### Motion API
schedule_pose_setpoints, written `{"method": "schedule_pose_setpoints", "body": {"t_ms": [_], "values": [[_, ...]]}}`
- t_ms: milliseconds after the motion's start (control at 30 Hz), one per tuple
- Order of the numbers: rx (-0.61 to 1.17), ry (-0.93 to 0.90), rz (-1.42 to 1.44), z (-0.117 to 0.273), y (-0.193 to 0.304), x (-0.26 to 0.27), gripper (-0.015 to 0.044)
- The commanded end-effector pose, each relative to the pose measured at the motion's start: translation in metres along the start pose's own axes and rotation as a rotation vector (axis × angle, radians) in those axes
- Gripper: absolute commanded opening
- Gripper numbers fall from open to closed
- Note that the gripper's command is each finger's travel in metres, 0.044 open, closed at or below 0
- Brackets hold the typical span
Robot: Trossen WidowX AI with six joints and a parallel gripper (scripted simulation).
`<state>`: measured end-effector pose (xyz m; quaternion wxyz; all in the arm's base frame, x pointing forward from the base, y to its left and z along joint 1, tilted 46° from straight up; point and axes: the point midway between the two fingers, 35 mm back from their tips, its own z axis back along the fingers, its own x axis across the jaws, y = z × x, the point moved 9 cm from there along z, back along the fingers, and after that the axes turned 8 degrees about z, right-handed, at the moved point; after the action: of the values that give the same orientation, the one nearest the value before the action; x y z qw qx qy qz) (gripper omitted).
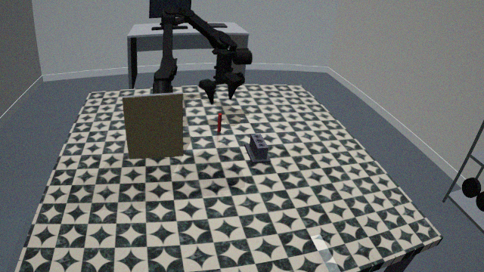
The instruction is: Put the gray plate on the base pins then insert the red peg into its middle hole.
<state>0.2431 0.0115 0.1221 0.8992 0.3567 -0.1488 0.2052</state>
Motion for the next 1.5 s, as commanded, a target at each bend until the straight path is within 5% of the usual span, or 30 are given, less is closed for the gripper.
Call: {"method": "schedule_pose_setpoints", "body": {"t_ms": [0,1467], "values": [[0.002,-0.005,-0.015,-0.008,0.002,-0.001,0.044],[0.004,-0.005,-0.016,-0.089,0.002,0.0,0.044]]}}
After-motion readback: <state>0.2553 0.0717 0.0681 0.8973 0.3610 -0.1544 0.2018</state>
